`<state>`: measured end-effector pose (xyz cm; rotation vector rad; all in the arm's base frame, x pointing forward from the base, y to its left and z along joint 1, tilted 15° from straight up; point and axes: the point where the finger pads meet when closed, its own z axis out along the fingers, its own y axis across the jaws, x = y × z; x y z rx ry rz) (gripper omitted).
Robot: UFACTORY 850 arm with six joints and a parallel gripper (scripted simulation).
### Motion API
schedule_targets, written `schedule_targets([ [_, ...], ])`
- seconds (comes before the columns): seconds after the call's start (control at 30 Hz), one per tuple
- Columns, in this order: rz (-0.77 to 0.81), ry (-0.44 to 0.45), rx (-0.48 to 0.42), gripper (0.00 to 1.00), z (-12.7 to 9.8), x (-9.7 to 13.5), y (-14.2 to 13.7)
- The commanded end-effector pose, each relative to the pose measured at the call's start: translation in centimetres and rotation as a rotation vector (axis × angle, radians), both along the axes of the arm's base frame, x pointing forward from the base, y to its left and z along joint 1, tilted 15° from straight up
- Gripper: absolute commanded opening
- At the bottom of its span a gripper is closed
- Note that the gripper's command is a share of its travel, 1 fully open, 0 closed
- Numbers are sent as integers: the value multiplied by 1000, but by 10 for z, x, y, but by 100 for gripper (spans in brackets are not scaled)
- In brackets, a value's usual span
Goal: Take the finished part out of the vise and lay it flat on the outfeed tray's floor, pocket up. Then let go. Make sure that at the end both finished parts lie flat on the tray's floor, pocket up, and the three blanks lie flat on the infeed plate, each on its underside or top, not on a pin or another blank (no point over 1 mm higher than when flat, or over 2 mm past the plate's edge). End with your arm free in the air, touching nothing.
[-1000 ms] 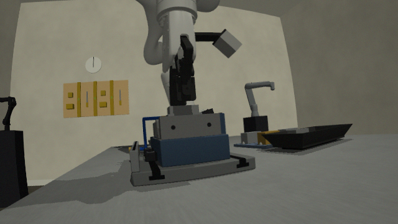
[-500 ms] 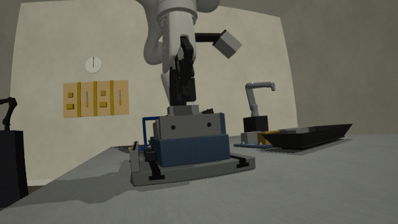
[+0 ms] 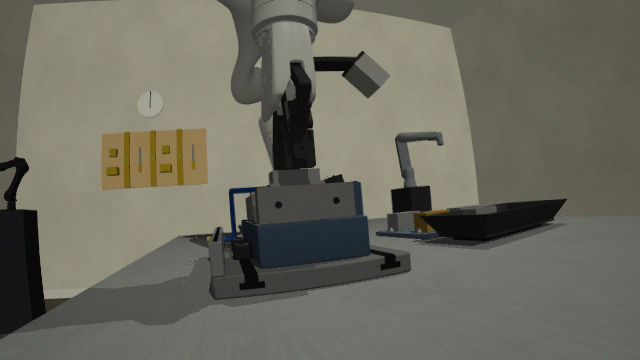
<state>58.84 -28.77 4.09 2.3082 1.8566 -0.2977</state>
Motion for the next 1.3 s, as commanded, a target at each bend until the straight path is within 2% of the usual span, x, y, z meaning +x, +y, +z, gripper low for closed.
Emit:
schedule_targets([
  [0.0,0,-2,-1,69,-1,1,-1],
  [1.27,0,-2,-1,69,-7,1,-2],
])
